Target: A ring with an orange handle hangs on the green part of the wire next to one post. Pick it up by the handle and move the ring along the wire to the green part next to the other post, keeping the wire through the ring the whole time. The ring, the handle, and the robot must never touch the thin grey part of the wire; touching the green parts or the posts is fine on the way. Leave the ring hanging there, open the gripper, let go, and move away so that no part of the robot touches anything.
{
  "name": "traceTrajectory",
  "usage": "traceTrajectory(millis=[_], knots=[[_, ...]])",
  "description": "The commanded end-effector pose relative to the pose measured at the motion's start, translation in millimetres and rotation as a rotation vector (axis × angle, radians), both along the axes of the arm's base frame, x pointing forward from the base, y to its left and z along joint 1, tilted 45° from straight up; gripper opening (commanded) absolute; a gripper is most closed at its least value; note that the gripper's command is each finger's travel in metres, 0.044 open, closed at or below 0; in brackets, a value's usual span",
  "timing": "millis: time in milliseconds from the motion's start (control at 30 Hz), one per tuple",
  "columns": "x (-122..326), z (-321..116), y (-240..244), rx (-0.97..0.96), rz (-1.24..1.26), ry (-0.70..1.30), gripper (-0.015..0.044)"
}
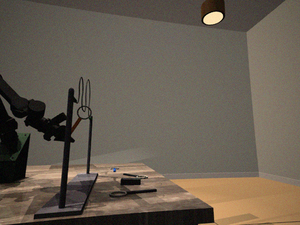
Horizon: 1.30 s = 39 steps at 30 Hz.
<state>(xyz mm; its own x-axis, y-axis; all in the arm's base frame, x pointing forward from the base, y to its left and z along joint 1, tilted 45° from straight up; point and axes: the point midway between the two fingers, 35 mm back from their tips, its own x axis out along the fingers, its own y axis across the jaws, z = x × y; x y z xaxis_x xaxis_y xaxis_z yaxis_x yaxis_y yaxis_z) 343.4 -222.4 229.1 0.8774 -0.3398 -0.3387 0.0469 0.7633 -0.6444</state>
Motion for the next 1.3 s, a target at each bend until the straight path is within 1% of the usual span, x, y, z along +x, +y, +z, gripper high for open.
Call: traceTrajectory(millis=[0, 467, 867, 1267], knots=[[0.0, -2.3, 8.3, 0.038, 0.003, -0.011, -0.015], [2.0, -24.5, 43.0, 0.281, 0.012, -0.019, -0.015], [3.9, -37.1, 86.1, 0.568, 0.022, -0.029, -0.015], [5.3, -36.4, 132.1, 0.865, 0.03, -0.039, -0.015]])
